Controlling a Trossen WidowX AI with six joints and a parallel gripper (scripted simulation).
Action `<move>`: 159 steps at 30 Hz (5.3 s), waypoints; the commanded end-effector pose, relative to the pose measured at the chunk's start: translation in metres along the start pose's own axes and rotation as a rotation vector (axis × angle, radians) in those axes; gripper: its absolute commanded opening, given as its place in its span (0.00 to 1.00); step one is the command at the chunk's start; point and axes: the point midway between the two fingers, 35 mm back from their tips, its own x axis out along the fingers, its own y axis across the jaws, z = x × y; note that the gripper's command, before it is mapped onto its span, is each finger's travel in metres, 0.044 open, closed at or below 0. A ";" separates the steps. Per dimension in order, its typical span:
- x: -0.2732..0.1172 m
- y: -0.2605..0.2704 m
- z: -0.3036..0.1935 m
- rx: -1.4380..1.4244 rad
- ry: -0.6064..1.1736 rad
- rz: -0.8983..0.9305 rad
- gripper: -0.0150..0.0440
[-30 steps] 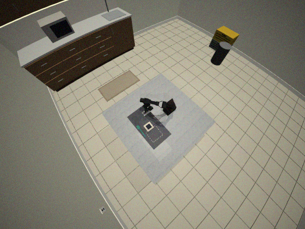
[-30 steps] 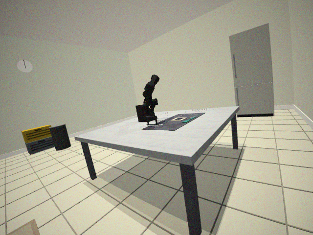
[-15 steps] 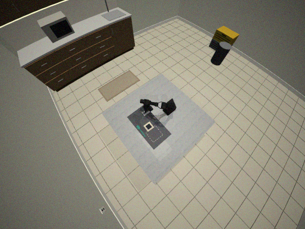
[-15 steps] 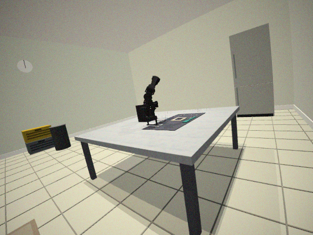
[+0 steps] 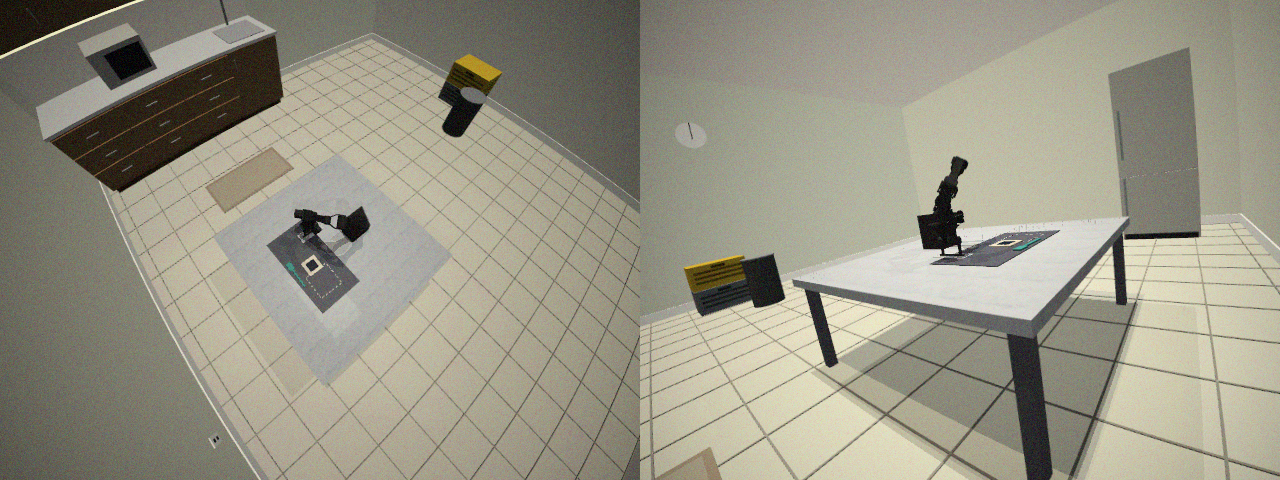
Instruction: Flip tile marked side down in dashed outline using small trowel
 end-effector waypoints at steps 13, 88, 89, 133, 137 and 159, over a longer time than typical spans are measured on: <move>0.001 0.000 0.000 0.003 -0.003 0.002 0.47; 0.001 0.000 0.000 1.204 -0.001 0.004 0.71; 0.001 0.000 0.000 1.204 -0.001 0.004 0.71; -0.045 0.001 -0.002 0.344 -0.002 0.002 0.71; -0.045 0.001 -0.002 0.205 -0.002 0.002 0.71; -0.045 0.000 -0.001 -0.558 -0.002 0.000 0.71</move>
